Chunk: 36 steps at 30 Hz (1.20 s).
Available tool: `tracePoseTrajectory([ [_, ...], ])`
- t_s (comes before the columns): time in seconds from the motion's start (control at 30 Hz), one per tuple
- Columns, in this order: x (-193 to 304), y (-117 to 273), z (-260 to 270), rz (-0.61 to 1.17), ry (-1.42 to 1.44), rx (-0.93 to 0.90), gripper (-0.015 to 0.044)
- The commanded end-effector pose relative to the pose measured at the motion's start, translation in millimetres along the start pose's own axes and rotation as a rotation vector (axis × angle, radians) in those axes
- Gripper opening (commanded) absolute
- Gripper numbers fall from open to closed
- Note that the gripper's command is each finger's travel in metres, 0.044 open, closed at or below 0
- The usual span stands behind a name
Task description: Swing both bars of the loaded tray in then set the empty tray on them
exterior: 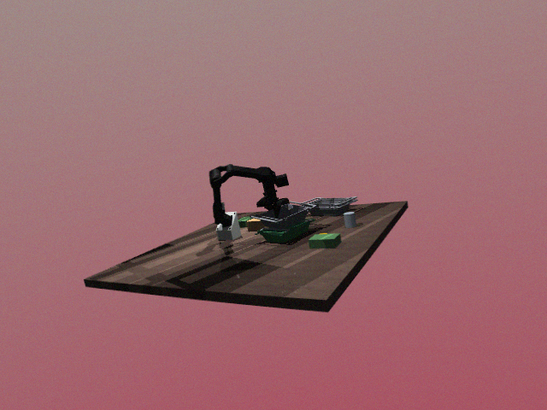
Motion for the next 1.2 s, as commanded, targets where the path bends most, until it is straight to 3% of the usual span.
tracePoseTrajectory([
  [0.0,-2,-7,-3,0.000,0.005,0.031,0.0000],
  [1.17,-1,-11,-4,0.000,0.003,0.023,0.0000],
])
Point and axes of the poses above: the point midway between the two fingers, 35 mm back from their tips, its own y axis back along the fingers, its own z axis across the jaws, x = y × z, the point moved 4 cm from there along y, back along the fingers, and after that the axes turned 7 degrees about y, right-handed, at the moved point
